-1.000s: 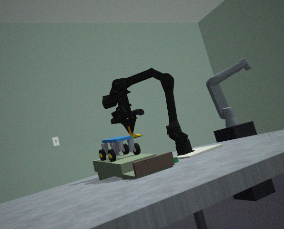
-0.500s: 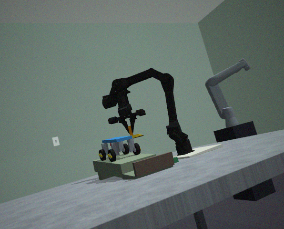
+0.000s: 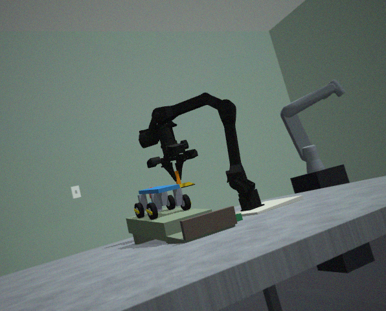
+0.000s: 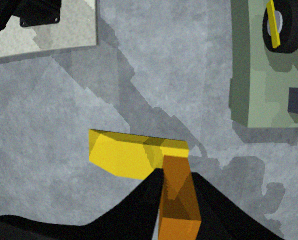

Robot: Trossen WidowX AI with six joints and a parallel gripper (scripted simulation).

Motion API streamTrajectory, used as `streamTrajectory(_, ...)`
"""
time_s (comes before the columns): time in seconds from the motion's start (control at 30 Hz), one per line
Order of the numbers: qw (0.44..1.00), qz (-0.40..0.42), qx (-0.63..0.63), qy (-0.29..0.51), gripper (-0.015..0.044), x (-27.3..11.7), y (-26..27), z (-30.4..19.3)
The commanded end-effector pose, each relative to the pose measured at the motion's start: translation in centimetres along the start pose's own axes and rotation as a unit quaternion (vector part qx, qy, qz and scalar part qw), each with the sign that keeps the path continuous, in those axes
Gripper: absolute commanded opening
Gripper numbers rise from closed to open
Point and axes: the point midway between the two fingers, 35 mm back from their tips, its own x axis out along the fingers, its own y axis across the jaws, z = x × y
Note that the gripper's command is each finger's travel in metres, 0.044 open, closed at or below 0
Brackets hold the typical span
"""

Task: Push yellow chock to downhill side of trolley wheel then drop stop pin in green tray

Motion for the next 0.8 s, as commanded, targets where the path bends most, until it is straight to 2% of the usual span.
streamTrajectory(0.0, 0.998, 0.000, -0.059, -0.003, 0.0000, 0.0, 0.0, 0.1)
streamTrajectory(0.3, 0.998, 0.000, -0.062, -0.003, 0.0000, 0.0, -0.1, 0.3)
streamTrajectory(0.77, 0.998, -0.001, -0.062, -0.005, 0.0000, 0.4, -0.7, 5.7)
